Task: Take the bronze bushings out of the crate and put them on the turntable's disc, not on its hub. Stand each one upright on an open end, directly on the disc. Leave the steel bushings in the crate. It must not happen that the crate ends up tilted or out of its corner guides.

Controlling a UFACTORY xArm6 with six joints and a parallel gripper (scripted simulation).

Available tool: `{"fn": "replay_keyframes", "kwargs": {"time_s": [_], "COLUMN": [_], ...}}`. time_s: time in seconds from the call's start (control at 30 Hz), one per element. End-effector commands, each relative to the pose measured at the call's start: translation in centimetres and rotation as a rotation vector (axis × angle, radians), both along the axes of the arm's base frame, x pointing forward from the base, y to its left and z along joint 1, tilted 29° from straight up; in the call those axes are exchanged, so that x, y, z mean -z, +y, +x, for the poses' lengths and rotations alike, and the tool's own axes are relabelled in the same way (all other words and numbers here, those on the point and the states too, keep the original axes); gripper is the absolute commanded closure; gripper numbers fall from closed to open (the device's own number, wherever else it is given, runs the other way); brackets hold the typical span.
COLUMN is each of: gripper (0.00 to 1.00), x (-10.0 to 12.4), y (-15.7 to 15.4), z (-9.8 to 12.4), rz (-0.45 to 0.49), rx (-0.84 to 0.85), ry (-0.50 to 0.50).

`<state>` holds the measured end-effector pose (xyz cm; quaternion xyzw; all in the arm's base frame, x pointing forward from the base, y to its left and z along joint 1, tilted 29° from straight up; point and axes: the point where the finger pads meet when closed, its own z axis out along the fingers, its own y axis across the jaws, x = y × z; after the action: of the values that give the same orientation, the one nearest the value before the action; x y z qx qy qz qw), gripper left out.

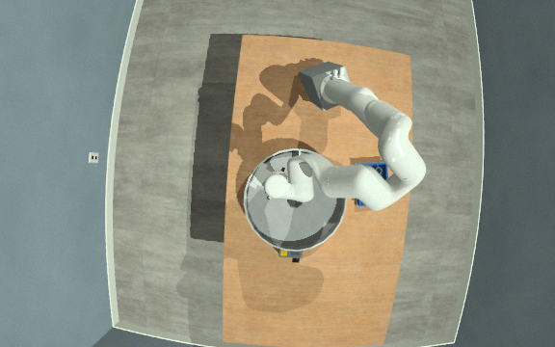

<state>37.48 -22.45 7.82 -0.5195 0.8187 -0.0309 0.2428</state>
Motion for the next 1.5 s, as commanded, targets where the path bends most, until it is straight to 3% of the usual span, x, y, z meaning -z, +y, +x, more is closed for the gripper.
{"fn": "replay_keyframes", "kwargs": {"time_s": [0.0,1.47], "gripper": [1.0,1.0], "x": [0.1,4.2], "y": [0.0,0.9], "z": [0.1,2.2], "rz": [-0.002,-0.002], "rx": [0.001,0.001], "ry": [-0.002,-0.002]}}
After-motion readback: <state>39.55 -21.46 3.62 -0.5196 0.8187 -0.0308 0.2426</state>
